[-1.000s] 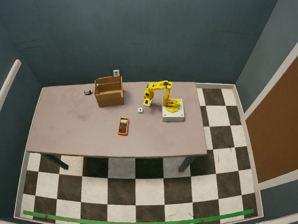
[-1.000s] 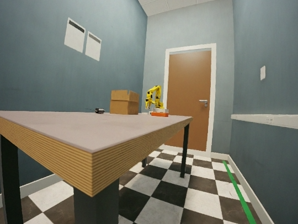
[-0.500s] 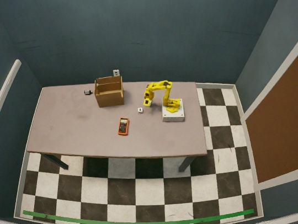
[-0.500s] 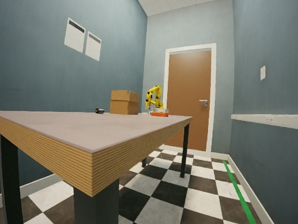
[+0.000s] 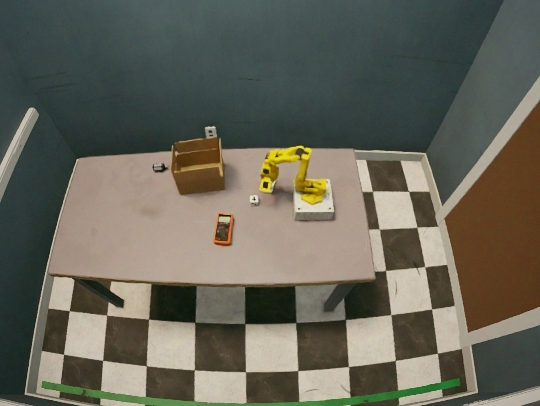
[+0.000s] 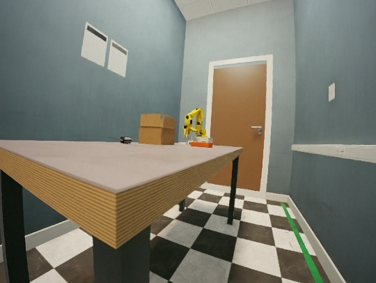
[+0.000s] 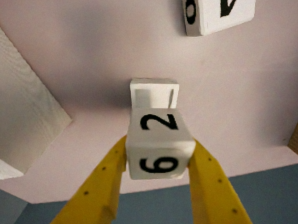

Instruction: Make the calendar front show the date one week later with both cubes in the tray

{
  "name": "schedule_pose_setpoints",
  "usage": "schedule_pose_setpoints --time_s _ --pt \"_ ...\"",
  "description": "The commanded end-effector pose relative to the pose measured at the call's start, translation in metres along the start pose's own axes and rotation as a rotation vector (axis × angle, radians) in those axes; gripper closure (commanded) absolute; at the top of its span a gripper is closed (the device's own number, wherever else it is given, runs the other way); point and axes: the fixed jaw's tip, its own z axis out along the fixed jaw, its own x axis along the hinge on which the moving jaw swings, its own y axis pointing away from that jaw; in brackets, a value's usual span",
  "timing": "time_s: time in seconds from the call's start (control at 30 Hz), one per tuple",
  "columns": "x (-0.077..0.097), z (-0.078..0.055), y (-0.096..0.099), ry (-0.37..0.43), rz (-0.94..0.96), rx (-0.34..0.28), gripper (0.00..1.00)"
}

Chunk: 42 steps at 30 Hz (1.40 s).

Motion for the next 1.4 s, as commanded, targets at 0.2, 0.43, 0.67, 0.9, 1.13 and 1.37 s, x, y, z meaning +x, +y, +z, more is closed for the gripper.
schedule_pose_setpoints --time_s 0.2,0.43,0.67,0.9,1.13,1.37 --pt "0.001 0.000 -0.003 -0.001 0.017 0.002 1.00" --pt "0.001 0.001 -0.003 -0.001 0.017 0.002 1.00" --pt "0.001 0.004 -0.003 -0.001 0.017 0.002 1.00" --pt "0.001 0.006 -0.003 -0.001 0.017 0.002 1.00" --pt "0.001 0.008 -0.002 -0.001 0.017 0.001 1.00" --pt "0.001 0.012 -0.001 -0.001 0.017 0.001 1.00"
